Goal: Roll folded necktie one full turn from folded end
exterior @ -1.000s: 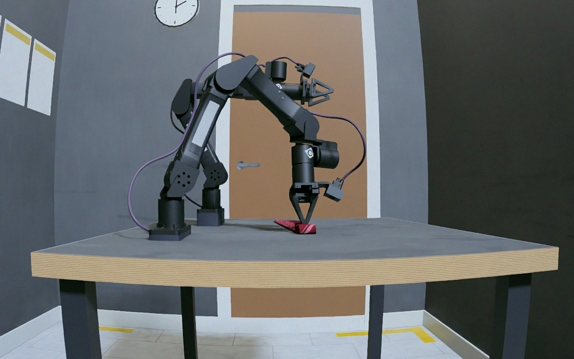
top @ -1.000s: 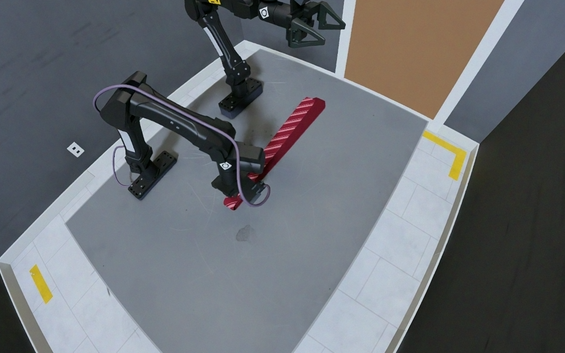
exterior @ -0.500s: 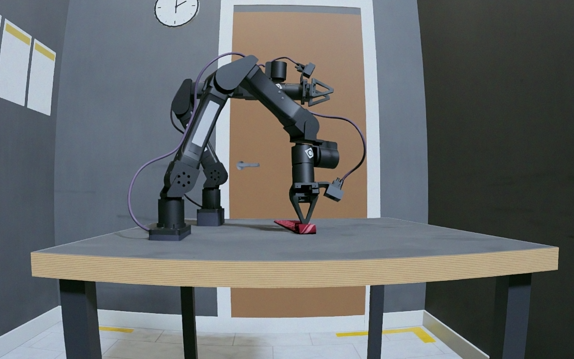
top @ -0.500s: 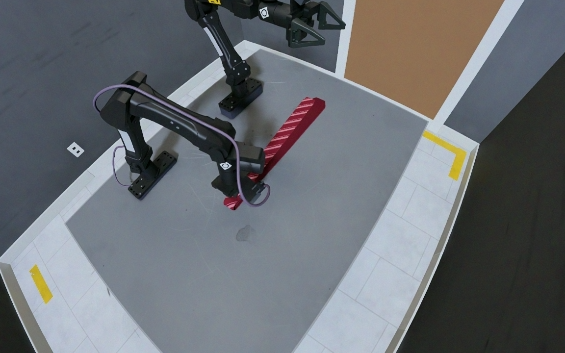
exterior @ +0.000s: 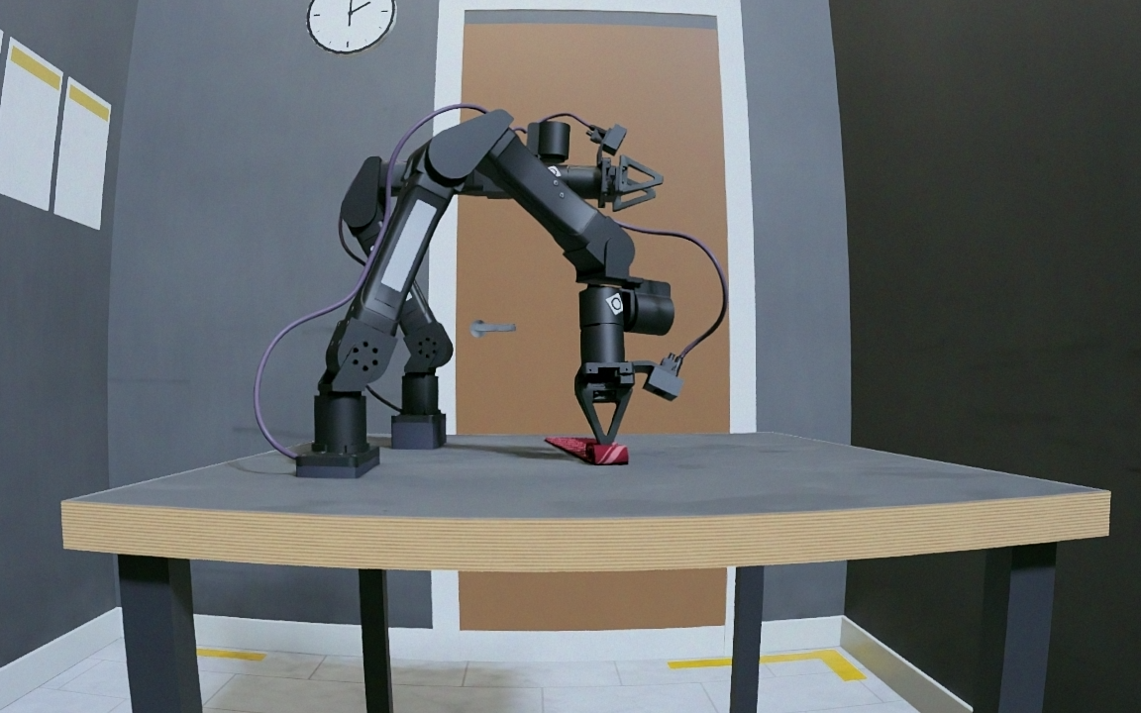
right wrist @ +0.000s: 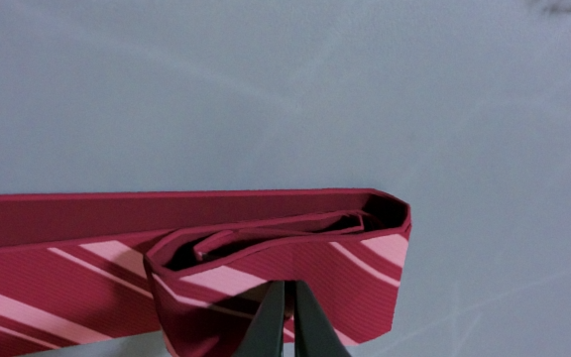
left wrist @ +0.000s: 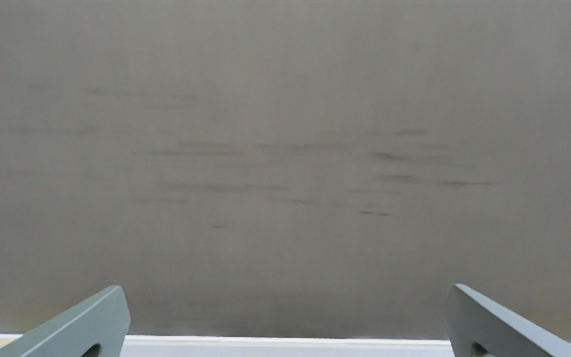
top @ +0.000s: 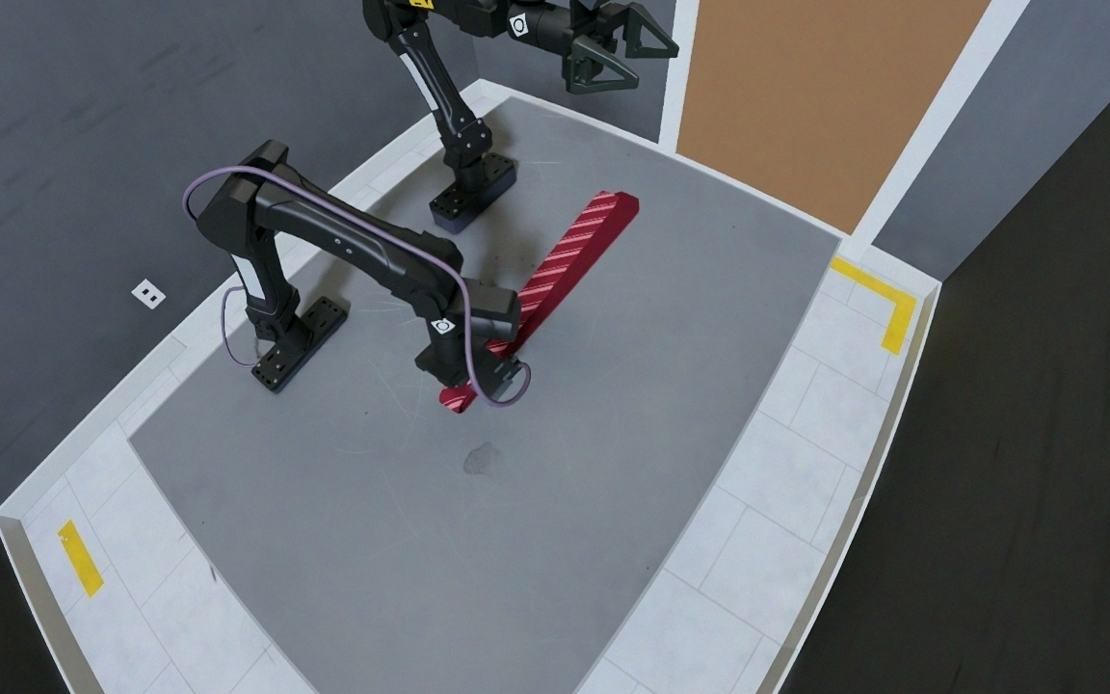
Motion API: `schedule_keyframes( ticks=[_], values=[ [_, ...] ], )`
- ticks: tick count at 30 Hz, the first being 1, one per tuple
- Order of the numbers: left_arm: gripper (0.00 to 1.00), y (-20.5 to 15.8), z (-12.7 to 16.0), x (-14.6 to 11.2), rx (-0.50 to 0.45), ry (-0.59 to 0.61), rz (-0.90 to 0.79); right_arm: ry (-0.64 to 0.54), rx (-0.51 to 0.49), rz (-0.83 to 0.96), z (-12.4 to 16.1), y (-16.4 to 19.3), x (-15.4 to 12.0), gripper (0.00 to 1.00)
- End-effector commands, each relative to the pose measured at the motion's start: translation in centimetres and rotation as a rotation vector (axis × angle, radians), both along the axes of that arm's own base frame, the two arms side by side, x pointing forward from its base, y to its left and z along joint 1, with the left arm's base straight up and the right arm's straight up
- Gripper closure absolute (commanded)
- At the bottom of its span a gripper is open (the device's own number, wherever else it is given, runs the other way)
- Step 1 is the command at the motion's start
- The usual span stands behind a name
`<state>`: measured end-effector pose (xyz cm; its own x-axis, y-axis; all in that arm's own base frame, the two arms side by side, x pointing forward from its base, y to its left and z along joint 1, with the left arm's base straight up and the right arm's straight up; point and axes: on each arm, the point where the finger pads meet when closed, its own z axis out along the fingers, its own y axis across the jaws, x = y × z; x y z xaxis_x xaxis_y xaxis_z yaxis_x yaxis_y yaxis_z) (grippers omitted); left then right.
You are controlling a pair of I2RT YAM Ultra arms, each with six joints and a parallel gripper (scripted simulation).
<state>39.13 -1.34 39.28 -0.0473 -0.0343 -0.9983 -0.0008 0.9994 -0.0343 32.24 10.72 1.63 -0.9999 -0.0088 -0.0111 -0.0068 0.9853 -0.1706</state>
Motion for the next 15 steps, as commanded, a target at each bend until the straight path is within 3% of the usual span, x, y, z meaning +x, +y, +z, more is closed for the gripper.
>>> schedule_keyframes(
  ticks=[1,15],
  values=[
    [0.00,0.0,2.1,-0.1,-0.012,-0.048,-0.009,-0.017,-0.007,-0.001,1.0,0.1,0.3,0.96],
    [0.00,0.0,2.1,-0.1,-0.012,-0.048,-0.009,-0.017,-0.007,-0.001,2.2,0.1,0.3,0.96]
  ],
)
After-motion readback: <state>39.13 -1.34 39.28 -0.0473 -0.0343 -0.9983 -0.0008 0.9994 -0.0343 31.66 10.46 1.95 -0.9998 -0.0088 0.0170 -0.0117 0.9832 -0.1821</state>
